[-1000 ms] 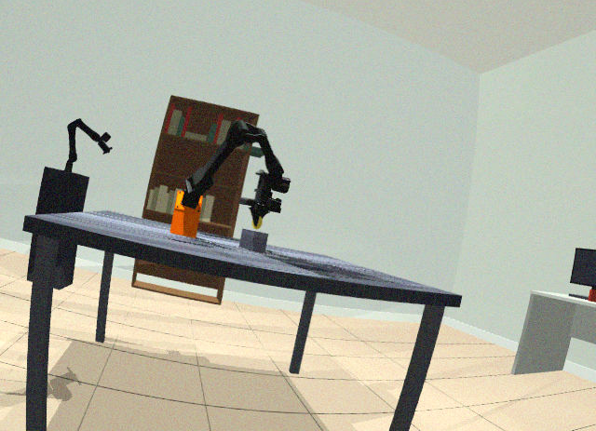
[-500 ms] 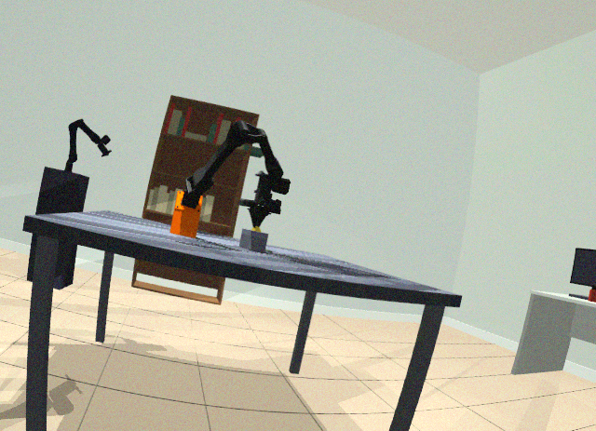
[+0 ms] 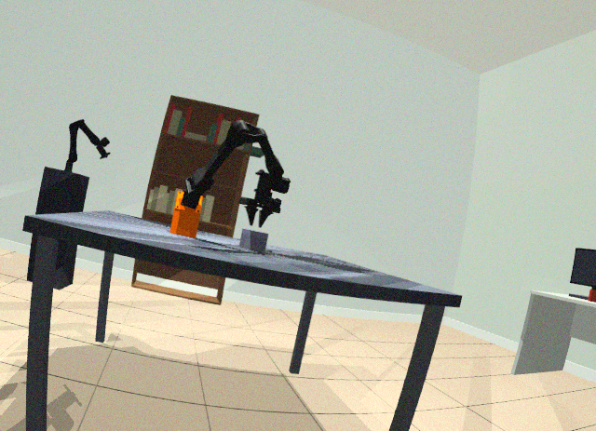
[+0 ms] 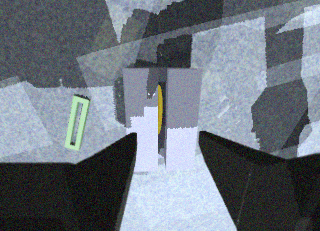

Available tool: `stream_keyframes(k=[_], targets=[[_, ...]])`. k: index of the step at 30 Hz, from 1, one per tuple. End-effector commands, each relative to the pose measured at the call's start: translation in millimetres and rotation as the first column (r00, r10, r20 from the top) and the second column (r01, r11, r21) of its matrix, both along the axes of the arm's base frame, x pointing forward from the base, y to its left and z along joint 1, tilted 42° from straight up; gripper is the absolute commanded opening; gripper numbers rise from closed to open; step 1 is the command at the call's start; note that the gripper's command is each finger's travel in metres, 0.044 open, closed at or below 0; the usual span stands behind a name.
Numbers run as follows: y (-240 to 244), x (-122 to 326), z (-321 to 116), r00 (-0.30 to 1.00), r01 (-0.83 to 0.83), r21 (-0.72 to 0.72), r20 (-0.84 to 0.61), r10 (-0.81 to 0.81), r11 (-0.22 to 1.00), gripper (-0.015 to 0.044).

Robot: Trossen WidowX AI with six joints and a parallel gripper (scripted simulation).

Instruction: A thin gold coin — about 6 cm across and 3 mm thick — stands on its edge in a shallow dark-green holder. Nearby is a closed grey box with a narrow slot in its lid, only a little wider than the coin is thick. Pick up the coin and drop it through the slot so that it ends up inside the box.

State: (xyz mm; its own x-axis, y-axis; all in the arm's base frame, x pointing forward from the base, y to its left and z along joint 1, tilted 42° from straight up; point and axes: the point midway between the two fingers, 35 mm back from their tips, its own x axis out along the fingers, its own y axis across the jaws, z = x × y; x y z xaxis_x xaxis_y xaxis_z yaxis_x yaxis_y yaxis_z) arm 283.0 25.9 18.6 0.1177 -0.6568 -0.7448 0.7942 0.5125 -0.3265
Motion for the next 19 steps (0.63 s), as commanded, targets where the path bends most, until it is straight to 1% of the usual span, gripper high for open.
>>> stream_keyframes(k=[1,4,6,8,19], targets=[[9.5,-0.1,8.8,1.0,-0.002,0.008,0.008,0.002,1.0,0.0318],[11.6,-0.5,11.2,1.0,-0.003,0.008,0.008,0.003,1.0,0.0397],[26.5,-4.8,29.6,1.0,-0.004,0.003,0.006,0.004,1.0,0.044],[34.1,-7.9,39.9,1.0,-0.004,-0.001,0.006,0.004,1.0,0.044],[34.1,-7.9,39.9,1.0,-0.004,-0.001,0.006,0.004,1.0,0.044]])
